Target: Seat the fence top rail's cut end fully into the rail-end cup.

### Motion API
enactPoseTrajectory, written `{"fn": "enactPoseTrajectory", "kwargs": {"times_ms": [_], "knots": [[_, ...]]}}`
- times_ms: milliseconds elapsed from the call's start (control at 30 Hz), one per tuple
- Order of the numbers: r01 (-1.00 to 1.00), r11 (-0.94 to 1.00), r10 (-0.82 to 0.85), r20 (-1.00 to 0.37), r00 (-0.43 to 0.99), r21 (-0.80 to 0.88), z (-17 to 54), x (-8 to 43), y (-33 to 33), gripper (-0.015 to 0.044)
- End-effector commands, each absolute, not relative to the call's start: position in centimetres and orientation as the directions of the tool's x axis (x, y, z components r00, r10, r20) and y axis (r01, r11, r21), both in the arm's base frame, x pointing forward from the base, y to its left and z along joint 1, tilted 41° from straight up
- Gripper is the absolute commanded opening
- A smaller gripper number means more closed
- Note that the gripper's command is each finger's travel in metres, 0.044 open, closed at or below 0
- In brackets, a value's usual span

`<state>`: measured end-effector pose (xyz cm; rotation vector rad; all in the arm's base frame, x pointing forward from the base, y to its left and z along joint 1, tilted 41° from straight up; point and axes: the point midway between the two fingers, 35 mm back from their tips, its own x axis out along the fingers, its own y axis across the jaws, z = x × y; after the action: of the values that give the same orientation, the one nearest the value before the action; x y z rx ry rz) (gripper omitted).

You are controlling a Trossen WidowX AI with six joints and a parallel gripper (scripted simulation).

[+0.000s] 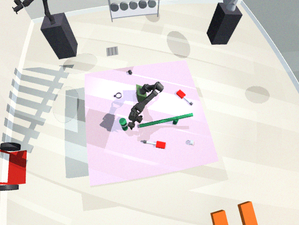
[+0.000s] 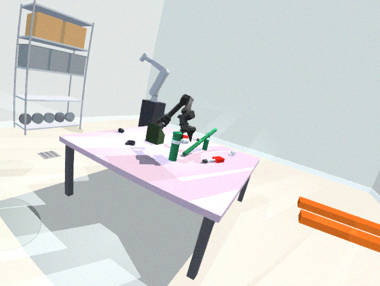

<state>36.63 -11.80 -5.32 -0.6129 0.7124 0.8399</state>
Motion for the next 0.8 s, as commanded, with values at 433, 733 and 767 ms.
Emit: {"fn": "enactPoseTrajectory", "kwargs": {"times_ms": [433,733,767], "knots": [[-0.823,0.533,0.442,-0.765,0.468,-0.196,-7.1,37.4,-10.8,0.0361],[-0.823,0.533,0.442,-0.765,0.468,-0.196,-7.1,37.4,-10.8,0.0125],[-0.823,0.533,0.442,-0.765,0.468,-0.196,-7.1,37.4,-10.8,0.0099]]}}
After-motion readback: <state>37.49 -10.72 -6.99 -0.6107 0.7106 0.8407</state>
